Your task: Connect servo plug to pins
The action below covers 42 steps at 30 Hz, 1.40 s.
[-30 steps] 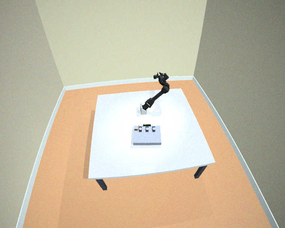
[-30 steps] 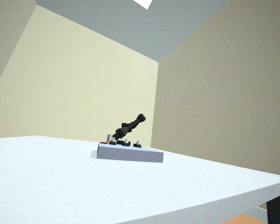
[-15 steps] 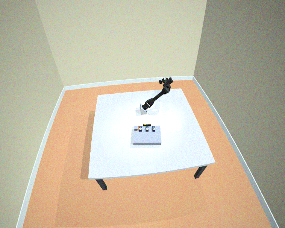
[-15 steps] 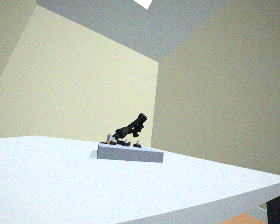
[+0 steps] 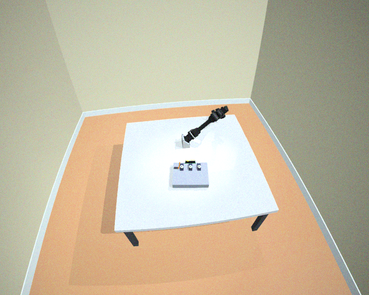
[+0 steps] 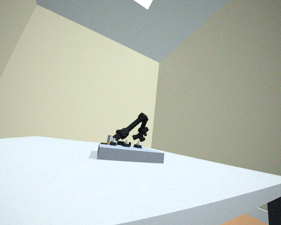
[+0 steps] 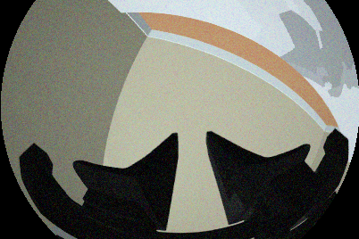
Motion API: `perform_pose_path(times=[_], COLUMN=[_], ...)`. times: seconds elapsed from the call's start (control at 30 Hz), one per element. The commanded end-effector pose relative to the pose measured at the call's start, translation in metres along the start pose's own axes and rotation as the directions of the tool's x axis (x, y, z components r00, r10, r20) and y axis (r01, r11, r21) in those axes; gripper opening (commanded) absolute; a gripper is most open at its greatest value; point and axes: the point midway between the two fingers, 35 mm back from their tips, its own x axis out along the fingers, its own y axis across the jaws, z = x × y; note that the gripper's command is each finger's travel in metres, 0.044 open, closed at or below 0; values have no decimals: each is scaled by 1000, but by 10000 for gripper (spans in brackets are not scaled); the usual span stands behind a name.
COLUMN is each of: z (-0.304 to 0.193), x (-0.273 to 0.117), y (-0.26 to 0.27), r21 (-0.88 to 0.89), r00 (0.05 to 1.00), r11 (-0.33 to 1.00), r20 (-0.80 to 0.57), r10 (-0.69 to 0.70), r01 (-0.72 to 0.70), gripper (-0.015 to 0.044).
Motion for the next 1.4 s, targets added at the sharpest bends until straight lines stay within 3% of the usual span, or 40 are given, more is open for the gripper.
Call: perform_pose_path(times=[0.0, 0.87, 1.37], z=[24, 132, 153], x=[-11, -106, -136], y=[9, 77, 94], r21=[-41, -434, -497], r00=[997, 887, 833], r11=[999, 901, 867], r20=[69, 415, 492], r10=[20, 202, 253], r01=[-17, -2, 30], gripper=[115, 115, 115])
